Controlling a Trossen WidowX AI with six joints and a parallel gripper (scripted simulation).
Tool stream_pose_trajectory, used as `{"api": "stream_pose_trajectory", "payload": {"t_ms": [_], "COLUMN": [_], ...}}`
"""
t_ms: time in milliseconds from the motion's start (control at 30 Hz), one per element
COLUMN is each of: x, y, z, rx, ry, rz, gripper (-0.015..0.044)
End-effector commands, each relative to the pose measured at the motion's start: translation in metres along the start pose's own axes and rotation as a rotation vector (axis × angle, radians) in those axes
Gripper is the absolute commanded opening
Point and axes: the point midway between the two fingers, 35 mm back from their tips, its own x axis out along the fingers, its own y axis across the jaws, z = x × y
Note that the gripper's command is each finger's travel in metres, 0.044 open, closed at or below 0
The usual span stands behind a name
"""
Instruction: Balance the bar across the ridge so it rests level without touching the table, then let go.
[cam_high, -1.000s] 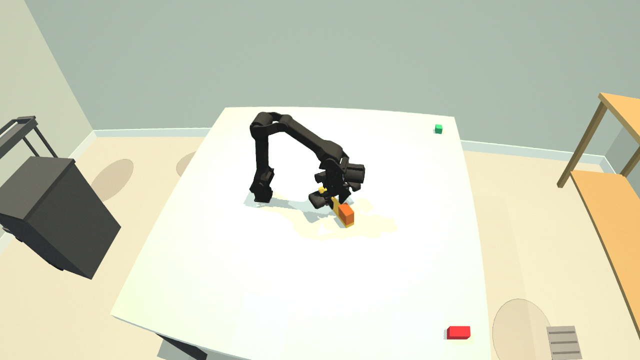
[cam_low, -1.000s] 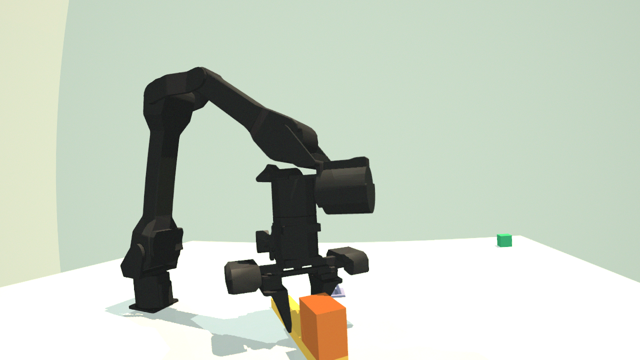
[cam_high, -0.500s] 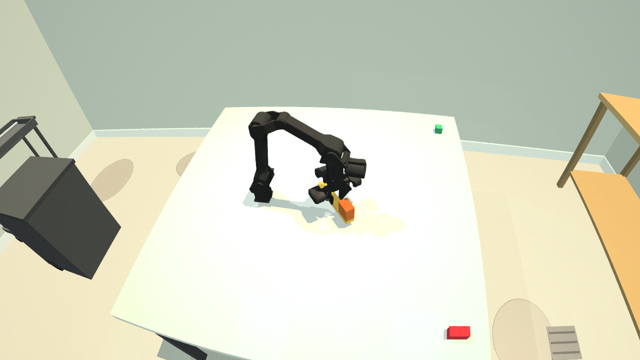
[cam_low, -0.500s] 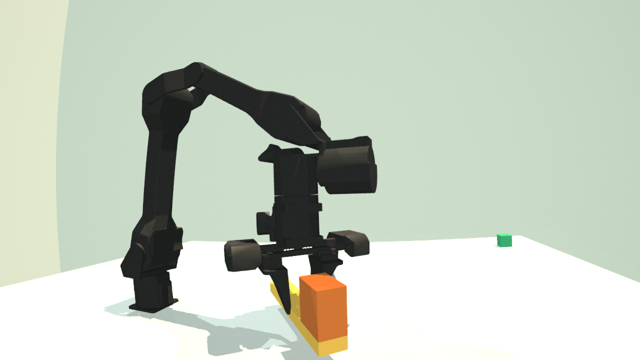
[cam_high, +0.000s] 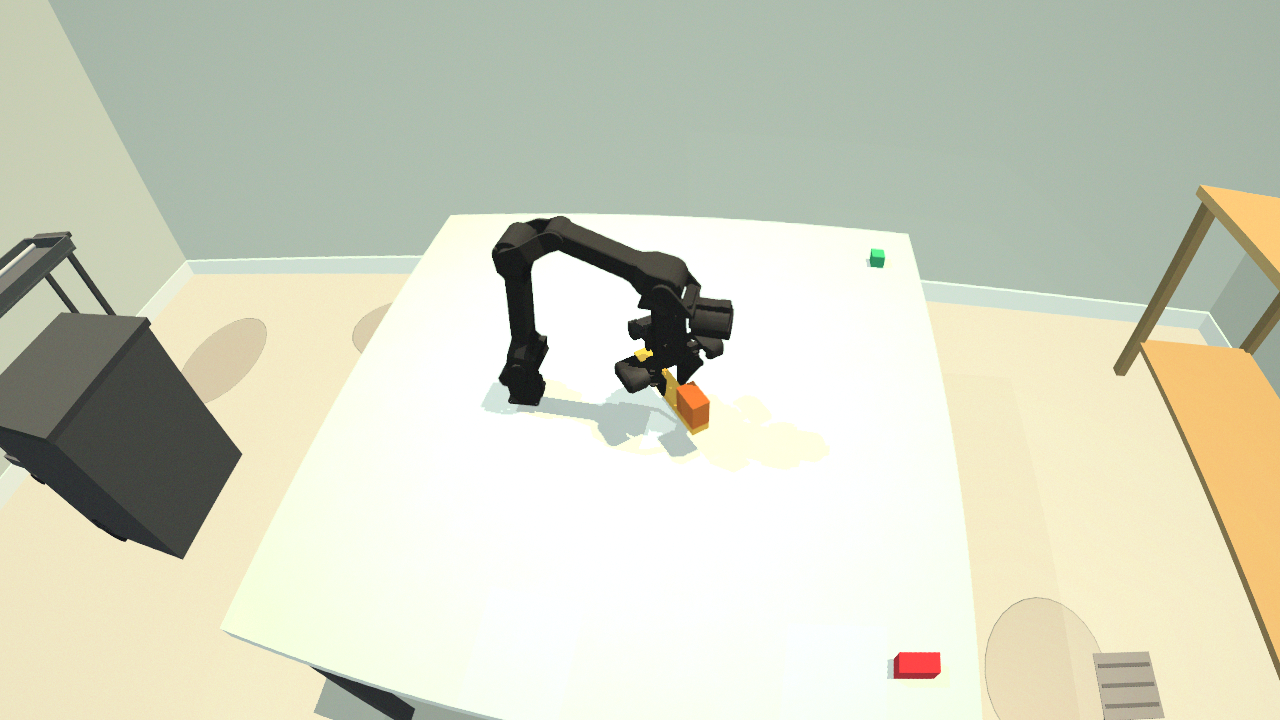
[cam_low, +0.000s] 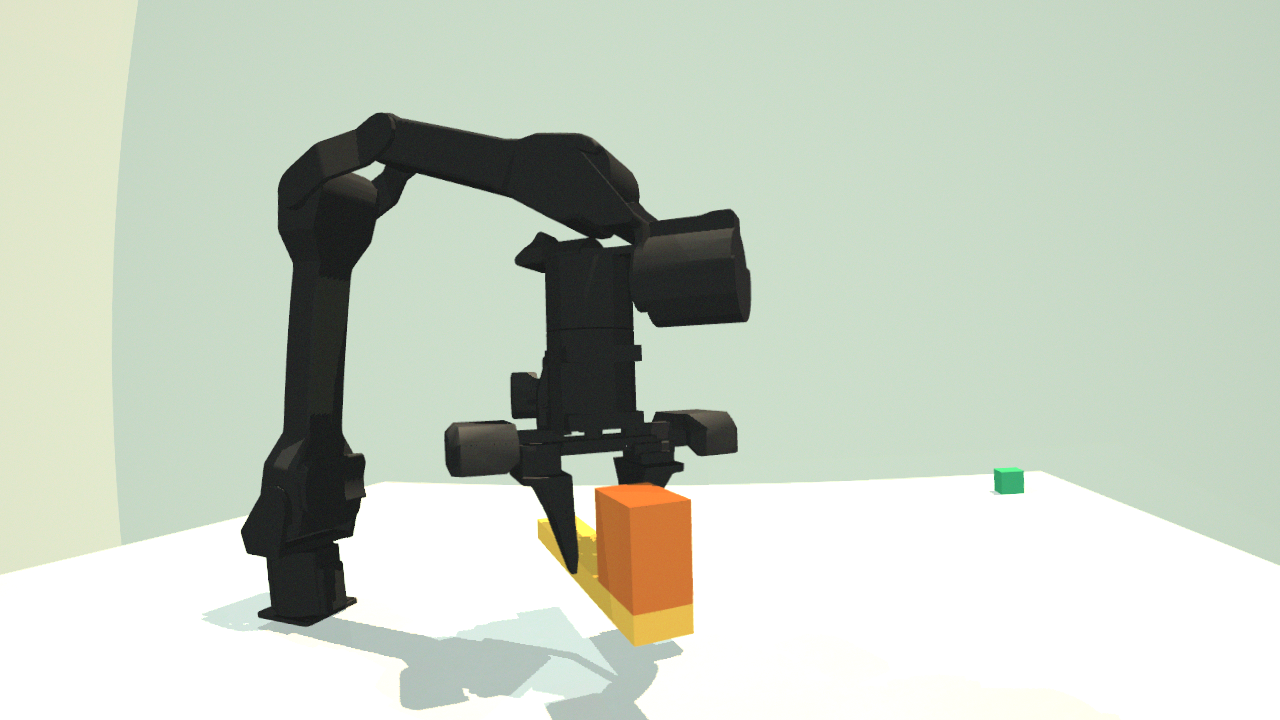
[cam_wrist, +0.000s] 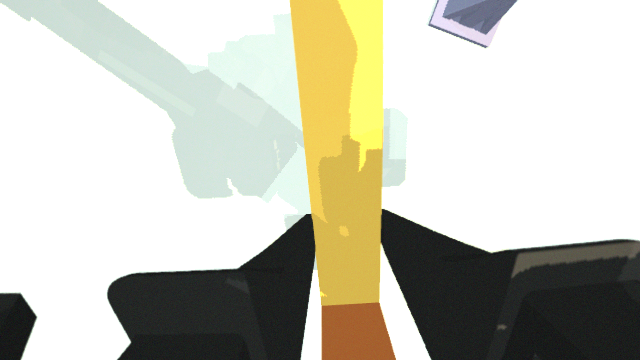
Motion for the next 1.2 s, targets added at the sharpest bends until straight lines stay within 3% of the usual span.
{"api": "stream_pose_trajectory", "payload": {"t_ms": [0, 333, 1167], "x": [-0.015, -0.031, -0.034], "y": [-0.001, 0.000, -0.066], "z": [-0.001, 0.003, 0.065], "rx": [-0.002, 0.024, 0.984], "ry": [0.015, 0.015, -0.001], "rz": [-0.013, -0.013, -0.023], "gripper": [0.0000, 0.0000, 0.0000]}}
